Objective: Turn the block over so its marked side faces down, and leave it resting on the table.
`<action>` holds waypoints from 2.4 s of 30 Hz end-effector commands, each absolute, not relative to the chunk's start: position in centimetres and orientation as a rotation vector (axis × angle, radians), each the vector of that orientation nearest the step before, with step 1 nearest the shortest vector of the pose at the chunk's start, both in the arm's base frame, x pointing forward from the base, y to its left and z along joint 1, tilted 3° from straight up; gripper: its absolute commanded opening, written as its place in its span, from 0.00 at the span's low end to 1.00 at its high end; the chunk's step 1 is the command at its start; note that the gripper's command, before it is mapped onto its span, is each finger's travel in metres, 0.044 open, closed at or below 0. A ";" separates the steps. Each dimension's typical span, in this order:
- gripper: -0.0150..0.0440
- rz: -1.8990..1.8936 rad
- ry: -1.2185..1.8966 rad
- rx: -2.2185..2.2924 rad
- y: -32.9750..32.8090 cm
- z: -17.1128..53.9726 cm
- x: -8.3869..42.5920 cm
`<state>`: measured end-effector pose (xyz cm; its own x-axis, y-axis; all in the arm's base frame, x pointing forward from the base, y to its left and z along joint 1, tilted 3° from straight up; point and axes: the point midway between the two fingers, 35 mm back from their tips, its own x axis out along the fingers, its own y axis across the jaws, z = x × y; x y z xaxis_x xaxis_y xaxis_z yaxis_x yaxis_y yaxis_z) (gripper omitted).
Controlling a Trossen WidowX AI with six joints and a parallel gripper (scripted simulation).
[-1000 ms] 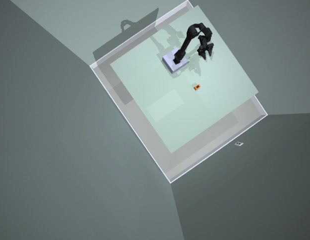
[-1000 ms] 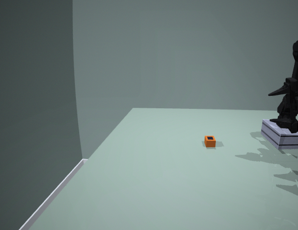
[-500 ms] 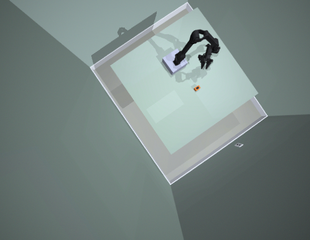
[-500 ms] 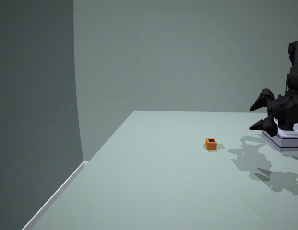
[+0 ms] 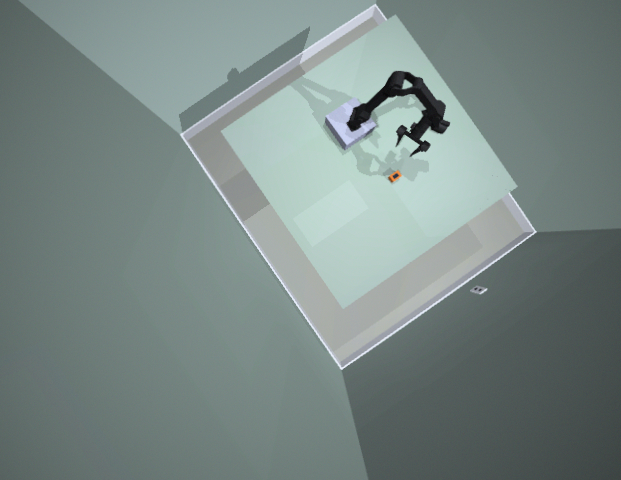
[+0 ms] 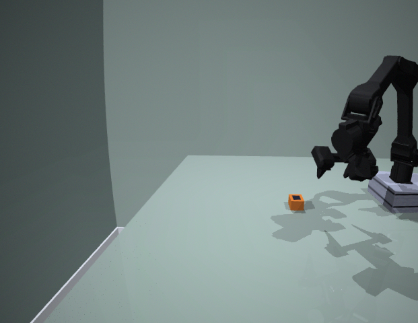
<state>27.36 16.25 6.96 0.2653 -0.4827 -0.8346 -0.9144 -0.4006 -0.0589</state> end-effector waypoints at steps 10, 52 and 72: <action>1.00 0.252 1.585 -0.348 9.7 5.1 35.8; 1.00 0.099 1.588 -0.047 8.5 -1.1 37.4; 0.77 0.099 1.588 -0.047 8.5 -3.1 37.3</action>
